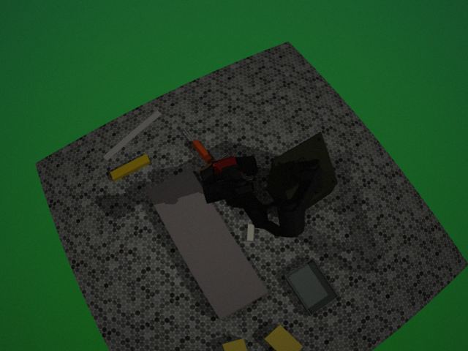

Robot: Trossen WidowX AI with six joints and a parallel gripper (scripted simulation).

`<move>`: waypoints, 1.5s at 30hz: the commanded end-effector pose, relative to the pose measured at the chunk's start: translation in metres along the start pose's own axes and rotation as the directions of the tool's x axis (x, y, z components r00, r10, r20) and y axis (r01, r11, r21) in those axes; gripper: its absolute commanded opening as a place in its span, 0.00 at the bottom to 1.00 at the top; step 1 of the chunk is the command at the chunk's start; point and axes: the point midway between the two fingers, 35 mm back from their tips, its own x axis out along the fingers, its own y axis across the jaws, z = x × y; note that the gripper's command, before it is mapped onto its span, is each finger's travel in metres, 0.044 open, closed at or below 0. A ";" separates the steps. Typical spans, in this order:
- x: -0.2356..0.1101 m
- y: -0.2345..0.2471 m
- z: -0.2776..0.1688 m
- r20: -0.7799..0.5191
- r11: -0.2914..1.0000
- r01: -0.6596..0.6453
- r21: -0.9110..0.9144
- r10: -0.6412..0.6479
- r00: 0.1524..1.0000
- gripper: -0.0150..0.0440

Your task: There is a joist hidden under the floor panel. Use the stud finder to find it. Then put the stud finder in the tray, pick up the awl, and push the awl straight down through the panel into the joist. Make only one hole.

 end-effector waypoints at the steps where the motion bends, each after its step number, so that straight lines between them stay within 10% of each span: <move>1: 0.000 0.000 -0.001 -0.034 1.000 -0.001 0.005 0.001 0.999 0.25; 45: 0.000 -0.004 -0.009 -0.200 1.000 0.019 0.002 -0.018 0.980 0.25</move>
